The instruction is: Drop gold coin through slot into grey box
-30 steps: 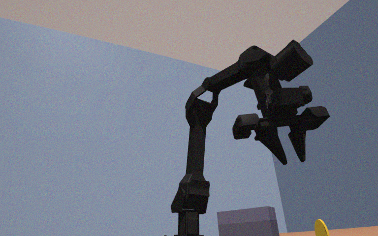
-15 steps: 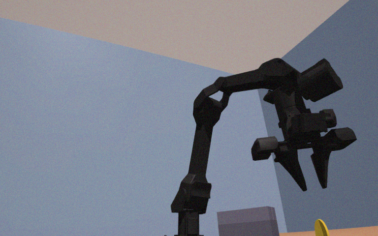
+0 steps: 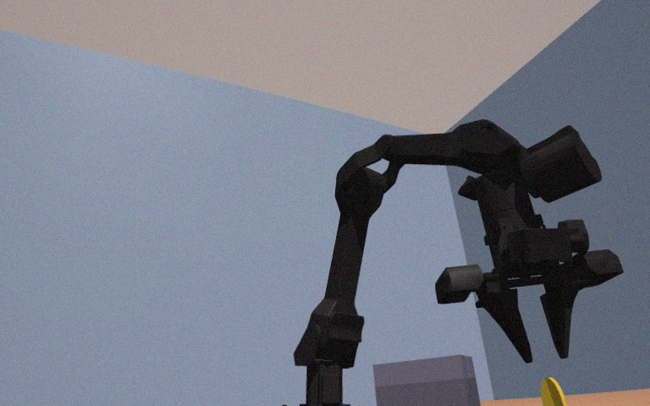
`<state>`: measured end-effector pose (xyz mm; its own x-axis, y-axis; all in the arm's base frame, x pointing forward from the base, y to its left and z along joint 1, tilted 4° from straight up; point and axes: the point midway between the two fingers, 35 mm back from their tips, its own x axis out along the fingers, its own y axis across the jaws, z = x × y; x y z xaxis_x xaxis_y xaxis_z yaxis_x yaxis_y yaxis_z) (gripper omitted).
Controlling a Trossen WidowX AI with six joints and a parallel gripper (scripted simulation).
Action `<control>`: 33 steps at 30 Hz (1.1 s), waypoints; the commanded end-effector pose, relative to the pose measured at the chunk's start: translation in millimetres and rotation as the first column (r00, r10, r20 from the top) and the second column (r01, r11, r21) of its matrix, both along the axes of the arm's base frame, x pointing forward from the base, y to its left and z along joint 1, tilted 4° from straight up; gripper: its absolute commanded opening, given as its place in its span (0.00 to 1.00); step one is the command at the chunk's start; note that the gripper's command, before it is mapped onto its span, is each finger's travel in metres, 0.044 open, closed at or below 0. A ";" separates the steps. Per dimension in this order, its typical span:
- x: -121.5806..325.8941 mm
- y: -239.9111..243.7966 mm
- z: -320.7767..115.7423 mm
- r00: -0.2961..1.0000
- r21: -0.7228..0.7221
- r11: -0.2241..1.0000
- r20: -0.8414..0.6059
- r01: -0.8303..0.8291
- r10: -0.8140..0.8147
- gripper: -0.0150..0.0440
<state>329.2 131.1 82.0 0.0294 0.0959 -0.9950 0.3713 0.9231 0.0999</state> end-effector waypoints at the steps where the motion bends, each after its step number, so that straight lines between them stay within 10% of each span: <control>1: -1.4 -0.9 -7.6 1.000 -0.007 1.000 -0.008 0.007 -0.007 0.53; 33: -1.2 3.0 -54.3 1.000 -0.007 1.000 -0.008 0.007 -0.007 0.48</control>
